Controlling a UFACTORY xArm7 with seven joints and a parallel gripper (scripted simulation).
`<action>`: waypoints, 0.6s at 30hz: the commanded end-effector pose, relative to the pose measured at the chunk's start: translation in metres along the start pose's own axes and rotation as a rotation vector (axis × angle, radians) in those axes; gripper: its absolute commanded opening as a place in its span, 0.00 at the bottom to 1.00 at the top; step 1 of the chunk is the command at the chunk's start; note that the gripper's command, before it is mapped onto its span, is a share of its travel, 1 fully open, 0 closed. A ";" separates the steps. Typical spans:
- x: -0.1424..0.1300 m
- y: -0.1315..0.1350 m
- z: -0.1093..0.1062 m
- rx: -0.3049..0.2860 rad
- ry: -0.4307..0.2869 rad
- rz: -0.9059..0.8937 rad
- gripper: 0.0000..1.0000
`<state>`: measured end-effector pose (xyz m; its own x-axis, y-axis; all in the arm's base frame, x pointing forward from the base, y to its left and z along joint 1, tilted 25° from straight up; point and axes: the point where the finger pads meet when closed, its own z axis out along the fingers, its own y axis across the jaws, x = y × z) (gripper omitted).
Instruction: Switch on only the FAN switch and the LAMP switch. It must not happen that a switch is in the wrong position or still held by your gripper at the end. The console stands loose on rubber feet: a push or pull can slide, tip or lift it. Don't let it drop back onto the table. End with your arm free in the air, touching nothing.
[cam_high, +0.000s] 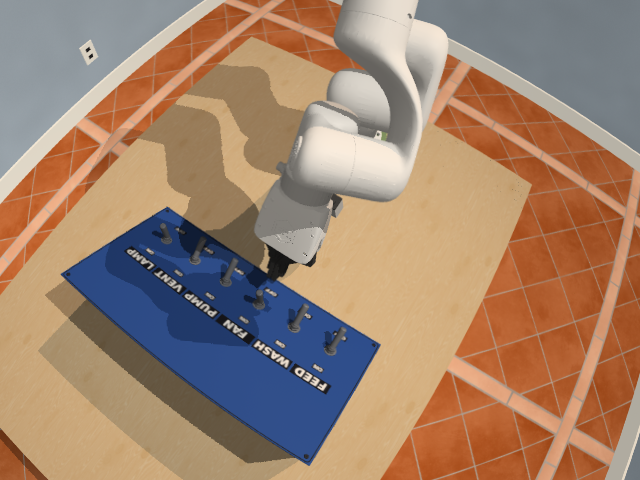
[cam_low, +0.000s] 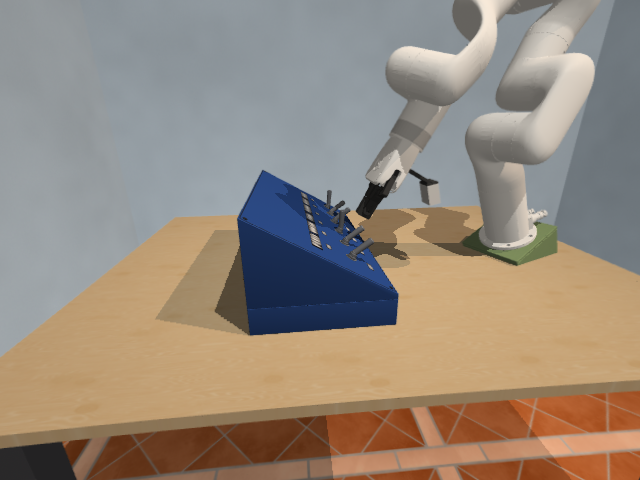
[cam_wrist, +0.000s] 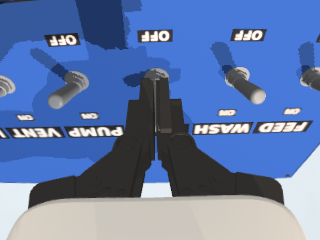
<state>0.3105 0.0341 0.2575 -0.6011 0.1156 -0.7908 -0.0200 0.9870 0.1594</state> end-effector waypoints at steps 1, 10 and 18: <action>-0.001 0.000 -0.028 -0.001 -0.003 0.000 0.00; -0.001 0.000 -0.075 -0.001 -0.003 0.000 0.00; -0.001 0.000 -0.095 -0.001 -0.003 0.000 0.00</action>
<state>0.2400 0.0242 0.3104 -0.5998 0.1157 -0.7918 -0.0208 0.9869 0.1599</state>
